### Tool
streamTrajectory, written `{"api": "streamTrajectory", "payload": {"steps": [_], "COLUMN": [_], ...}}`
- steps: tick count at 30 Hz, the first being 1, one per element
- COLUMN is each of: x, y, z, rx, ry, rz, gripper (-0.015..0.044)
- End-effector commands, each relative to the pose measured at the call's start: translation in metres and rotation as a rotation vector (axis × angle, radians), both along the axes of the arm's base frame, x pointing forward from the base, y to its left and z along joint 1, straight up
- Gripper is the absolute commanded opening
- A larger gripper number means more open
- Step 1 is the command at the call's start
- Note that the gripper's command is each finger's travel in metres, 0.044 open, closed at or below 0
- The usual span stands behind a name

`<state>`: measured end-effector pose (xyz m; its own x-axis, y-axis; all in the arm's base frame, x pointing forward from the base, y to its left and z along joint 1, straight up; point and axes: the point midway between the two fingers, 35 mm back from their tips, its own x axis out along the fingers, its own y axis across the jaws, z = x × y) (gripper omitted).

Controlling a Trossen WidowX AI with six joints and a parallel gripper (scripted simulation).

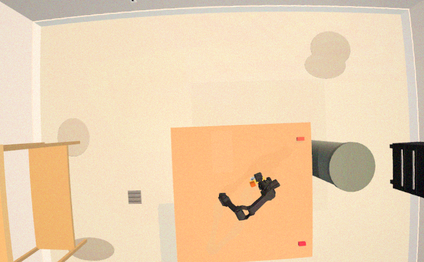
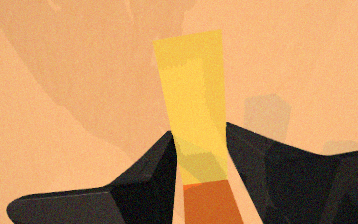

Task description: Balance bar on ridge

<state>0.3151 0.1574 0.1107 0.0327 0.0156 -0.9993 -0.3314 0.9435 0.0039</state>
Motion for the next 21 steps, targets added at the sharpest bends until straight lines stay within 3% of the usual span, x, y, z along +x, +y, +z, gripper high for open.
{"api": "streamTrajectory", "payload": {"steps": [1, 21], "x": [0.0, 0.0], "y": [0.0, 0.0], "z": [-0.001, -0.0027], "rx": [0.0, 0.0], "ry": [0.001, 0.001], "rz": [0.003, 0.003], "gripper": [0.0, 0.0]}}
